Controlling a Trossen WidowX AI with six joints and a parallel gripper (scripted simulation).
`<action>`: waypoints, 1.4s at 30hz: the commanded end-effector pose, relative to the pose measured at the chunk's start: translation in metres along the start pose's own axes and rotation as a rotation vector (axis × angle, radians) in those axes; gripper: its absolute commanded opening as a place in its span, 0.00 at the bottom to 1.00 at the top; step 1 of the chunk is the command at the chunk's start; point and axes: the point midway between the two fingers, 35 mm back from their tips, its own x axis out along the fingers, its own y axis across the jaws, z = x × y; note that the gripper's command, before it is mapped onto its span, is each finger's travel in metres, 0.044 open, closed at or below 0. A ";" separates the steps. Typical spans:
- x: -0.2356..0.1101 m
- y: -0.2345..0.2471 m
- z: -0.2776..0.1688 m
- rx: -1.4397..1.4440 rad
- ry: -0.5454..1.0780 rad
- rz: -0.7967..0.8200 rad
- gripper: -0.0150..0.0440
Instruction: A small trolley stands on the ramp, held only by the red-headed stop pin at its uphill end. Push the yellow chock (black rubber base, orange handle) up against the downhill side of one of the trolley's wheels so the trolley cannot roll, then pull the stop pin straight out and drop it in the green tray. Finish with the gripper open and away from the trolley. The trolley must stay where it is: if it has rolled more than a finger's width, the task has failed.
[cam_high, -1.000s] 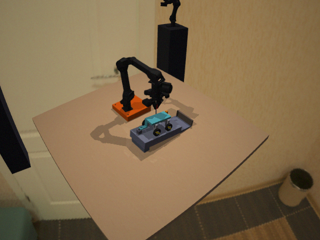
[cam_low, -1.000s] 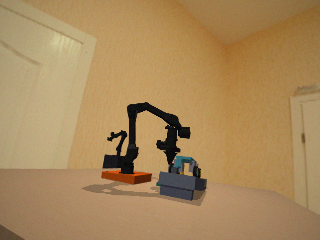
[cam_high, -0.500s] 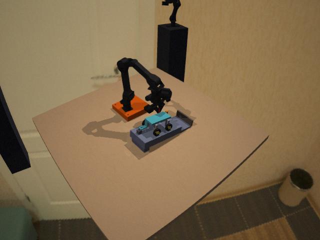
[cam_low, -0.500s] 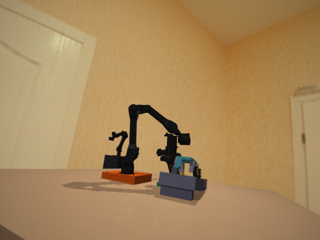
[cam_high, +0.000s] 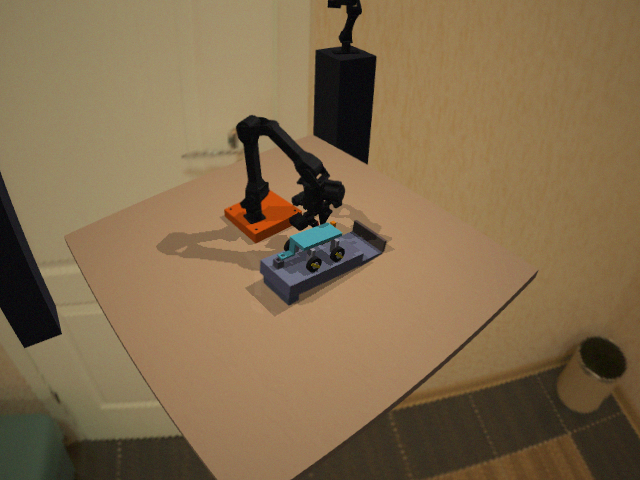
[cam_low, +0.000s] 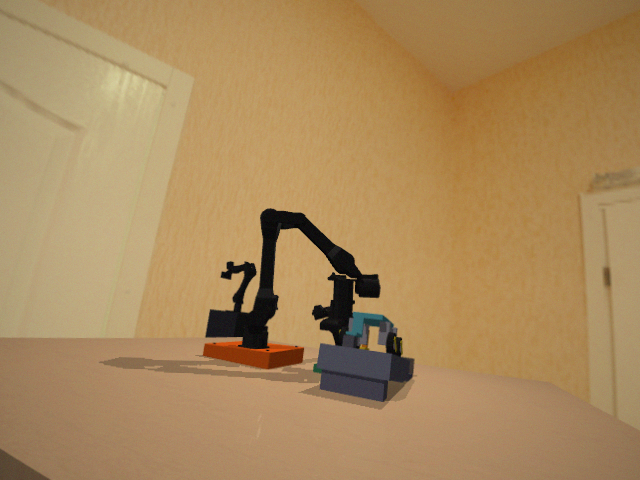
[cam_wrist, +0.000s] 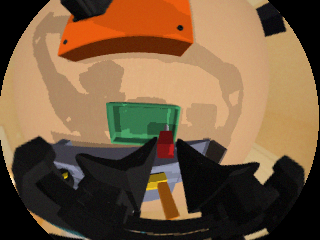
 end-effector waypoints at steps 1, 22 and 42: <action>0.001 0.003 0.001 0.002 -0.006 -0.001 0.58; 0.001 0.015 -0.003 0.002 -0.006 0.000 0.58; 0.003 0.024 -0.005 0.002 -0.006 0.001 0.58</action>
